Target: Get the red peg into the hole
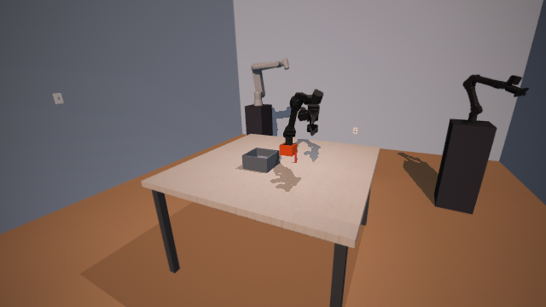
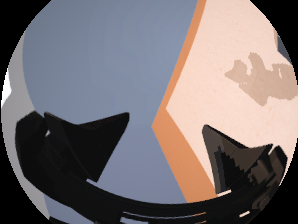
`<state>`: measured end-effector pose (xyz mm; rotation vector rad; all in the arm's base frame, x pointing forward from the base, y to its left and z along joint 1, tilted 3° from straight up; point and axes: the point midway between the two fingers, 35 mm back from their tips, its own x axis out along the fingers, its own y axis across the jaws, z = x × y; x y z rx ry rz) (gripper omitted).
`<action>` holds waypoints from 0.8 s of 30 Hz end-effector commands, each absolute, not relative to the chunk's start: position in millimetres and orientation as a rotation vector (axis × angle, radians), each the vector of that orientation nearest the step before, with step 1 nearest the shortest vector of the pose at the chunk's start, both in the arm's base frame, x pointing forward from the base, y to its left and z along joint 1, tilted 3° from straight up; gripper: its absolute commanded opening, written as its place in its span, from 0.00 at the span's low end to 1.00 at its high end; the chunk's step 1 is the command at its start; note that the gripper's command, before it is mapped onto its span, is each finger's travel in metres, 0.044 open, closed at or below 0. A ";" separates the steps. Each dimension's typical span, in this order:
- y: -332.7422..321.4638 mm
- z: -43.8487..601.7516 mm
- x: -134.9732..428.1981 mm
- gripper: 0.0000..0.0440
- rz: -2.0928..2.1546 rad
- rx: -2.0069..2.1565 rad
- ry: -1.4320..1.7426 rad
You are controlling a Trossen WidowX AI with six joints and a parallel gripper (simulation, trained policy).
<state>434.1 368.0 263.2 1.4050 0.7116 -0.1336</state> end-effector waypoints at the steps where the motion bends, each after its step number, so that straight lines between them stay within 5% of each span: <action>1: 338.3 254.9 419.4 1.00 -0.192 1.257 0.778; 24: 204.7 192.7 278.9 1.00 -0.383 0.620 1.258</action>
